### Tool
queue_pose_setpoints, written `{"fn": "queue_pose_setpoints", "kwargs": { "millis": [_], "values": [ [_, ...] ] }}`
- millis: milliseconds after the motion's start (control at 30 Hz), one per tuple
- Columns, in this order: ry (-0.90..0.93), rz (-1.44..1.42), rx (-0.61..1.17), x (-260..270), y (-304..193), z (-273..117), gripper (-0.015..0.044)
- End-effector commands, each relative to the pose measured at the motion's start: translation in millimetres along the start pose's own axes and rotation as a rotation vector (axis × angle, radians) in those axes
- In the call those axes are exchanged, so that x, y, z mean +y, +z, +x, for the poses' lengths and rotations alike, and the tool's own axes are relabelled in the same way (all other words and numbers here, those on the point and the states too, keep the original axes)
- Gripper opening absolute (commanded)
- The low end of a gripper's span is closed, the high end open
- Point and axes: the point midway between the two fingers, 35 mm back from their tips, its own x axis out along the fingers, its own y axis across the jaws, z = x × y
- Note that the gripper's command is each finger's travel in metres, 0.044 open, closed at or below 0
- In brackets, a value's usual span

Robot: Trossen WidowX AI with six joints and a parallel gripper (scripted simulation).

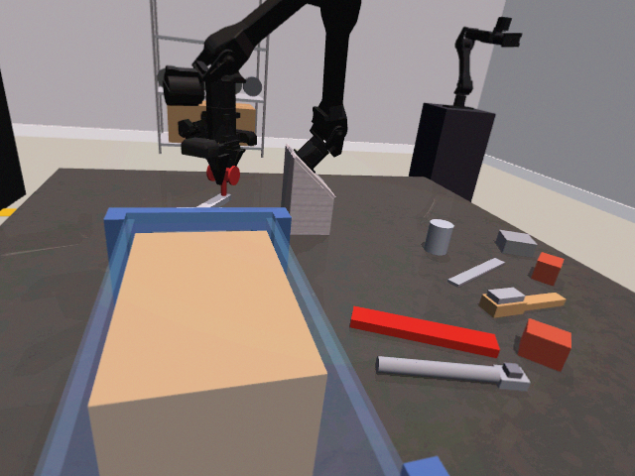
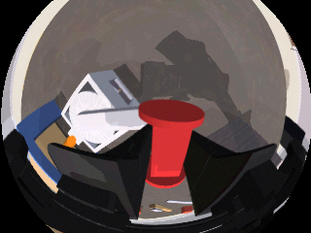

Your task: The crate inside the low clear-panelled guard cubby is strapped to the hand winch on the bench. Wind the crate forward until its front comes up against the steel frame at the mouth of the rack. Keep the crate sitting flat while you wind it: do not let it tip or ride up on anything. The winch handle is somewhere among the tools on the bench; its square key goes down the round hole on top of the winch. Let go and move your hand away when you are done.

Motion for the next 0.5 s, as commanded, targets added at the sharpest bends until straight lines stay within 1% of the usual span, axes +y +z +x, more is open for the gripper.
{"fn": "queue_pose_setpoints", "kwargs": {
  "millis": [0,467],
  "values": [
    [0.006,0.000,-0.039,6.4,19.9,1.5,0.0000],
    [0.007,0.000,-0.041,16.4,38.5,0.3,0.0000]
  ]
}}
